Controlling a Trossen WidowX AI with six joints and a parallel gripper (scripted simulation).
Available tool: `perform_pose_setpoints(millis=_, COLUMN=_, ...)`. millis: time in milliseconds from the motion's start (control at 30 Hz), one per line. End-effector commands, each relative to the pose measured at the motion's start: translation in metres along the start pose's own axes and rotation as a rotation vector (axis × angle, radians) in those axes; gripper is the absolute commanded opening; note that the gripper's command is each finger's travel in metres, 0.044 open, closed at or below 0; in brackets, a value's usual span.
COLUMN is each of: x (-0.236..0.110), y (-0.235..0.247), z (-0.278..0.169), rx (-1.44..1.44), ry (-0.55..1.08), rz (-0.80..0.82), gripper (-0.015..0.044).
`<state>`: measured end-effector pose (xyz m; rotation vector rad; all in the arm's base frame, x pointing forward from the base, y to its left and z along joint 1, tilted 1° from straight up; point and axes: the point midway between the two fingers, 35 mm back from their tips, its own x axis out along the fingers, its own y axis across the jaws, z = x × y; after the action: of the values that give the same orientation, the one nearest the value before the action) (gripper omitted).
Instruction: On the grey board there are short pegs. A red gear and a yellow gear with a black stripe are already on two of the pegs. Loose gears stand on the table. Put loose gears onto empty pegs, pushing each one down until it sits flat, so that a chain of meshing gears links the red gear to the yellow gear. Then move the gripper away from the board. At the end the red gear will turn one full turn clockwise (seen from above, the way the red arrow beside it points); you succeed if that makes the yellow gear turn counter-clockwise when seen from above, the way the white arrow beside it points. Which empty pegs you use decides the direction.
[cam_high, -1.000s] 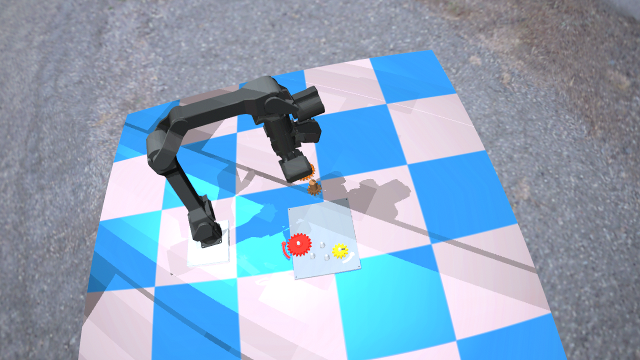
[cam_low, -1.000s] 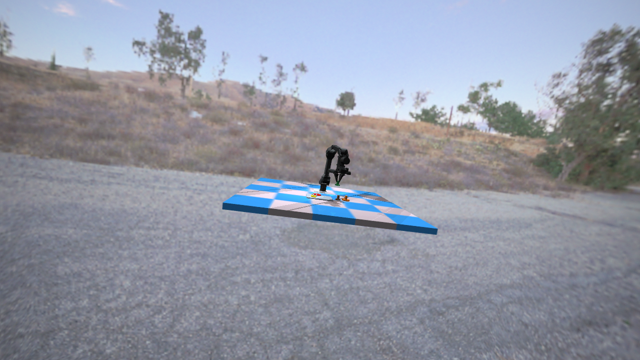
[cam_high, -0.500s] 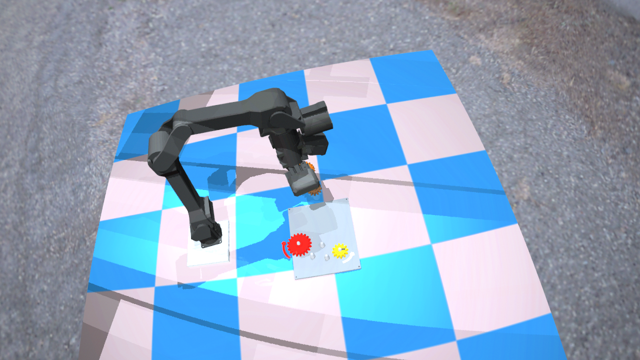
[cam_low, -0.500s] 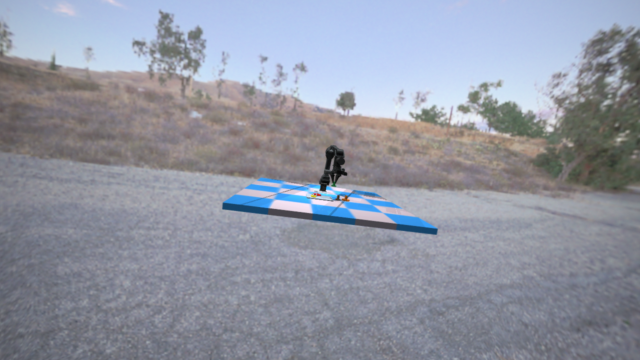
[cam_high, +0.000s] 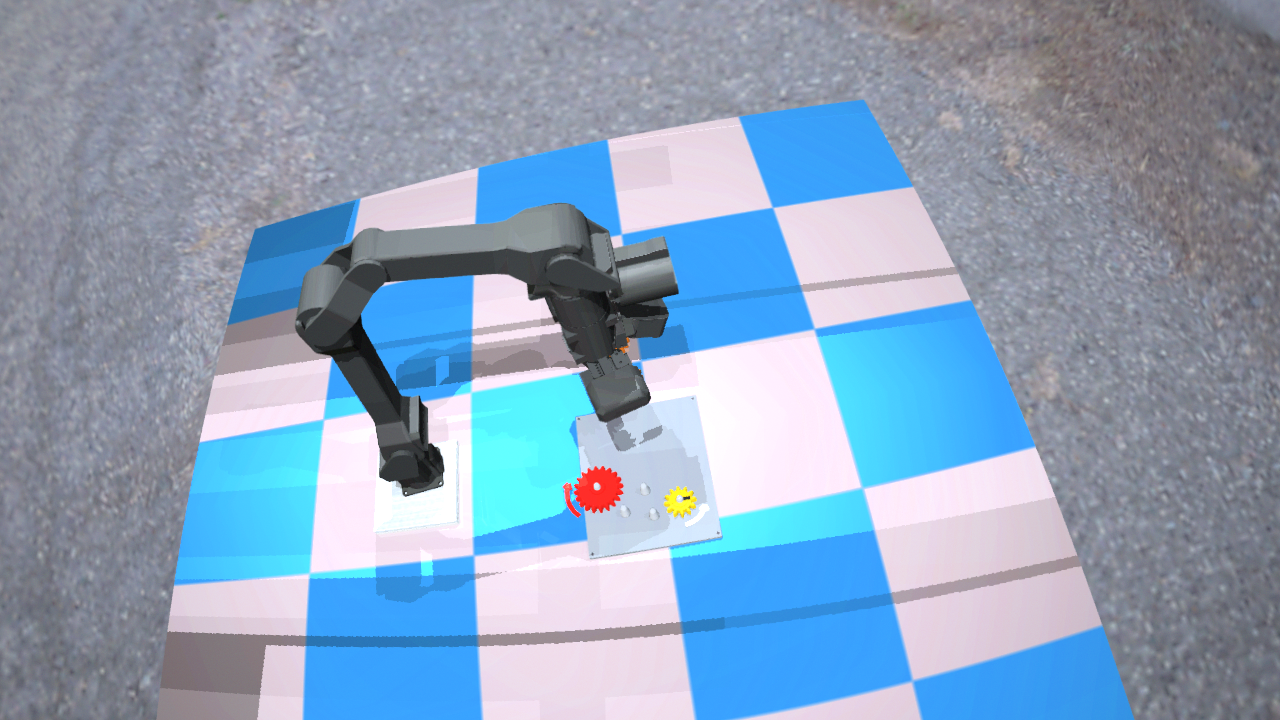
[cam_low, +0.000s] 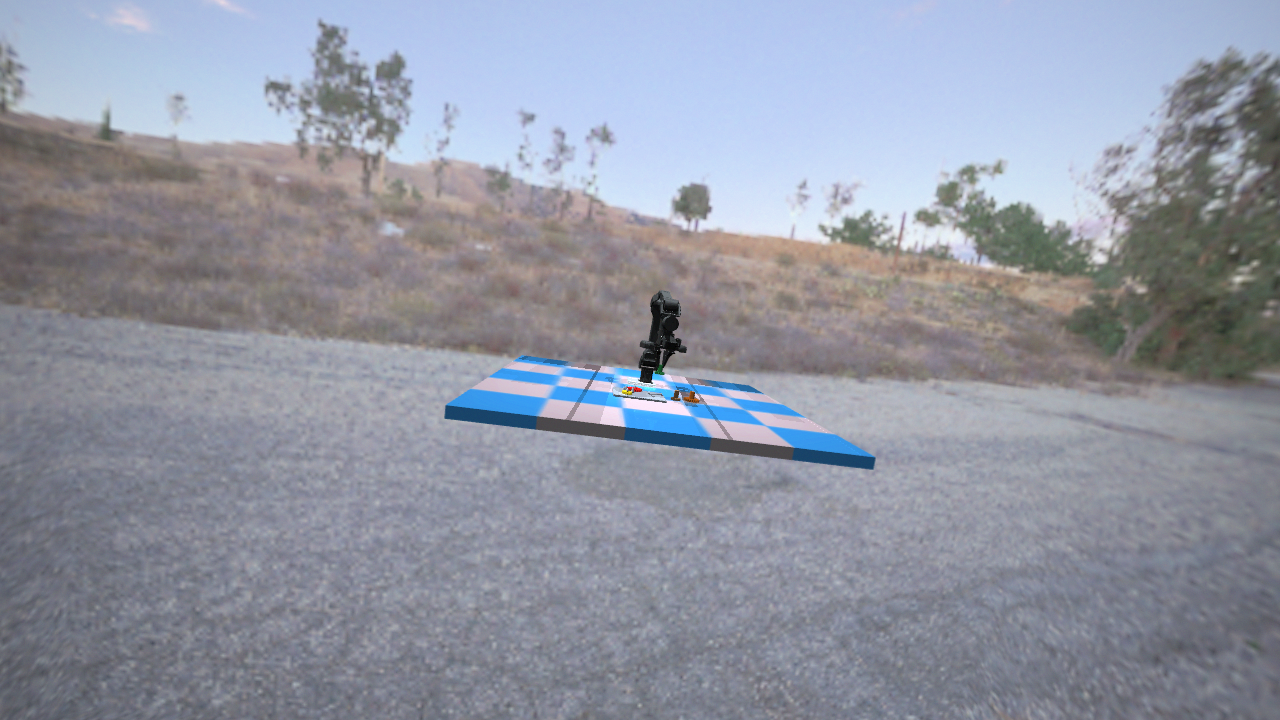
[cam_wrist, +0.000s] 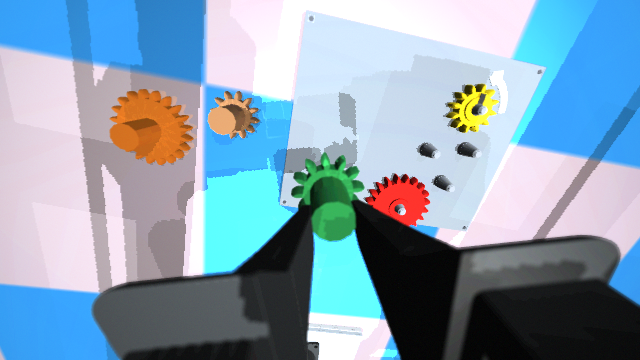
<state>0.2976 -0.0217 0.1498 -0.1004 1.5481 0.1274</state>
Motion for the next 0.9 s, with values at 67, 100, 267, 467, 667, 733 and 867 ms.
perform_pose_setpoints(millis=67, x=0.004, y=-0.015, z=-0.002, rx=-0.001, ry=0.002, rz=-0.005, gripper=0.0000)
perform_pose_setpoints(millis=100, x=0.005, y=-0.017, z=-0.003, rx=0.000, ry=0.002, rz=-0.005, gripper=0.0000)
perform_pose_setpoints(millis=267, x=0.008, y=-0.028, z=-0.005, rx=0.000, ry=0.002, rz=-0.006, gripper=0.0000)
perform_pose_setpoints(millis=467, x=0.012, y=-0.041, z=-0.009, rx=-0.001, ry=0.002, rz=-0.007, gripper=0.0000)
perform_pose_setpoints(millis=667, x=0.016, y=-0.054, z=-0.013, rx=-0.001, ry=0.003, rz=-0.008, gripper=0.0000)
perform_pose_setpoints(millis=733, x=0.017, y=-0.059, z=-0.014, rx=-0.001, ry=0.003, rz=-0.008, gripper=0.0000)
perform_pose_setpoints(millis=867, x=0.020, y=-0.067, z=-0.018, rx=-0.002, ry=0.003, rz=-0.009, gripper=0.0000)
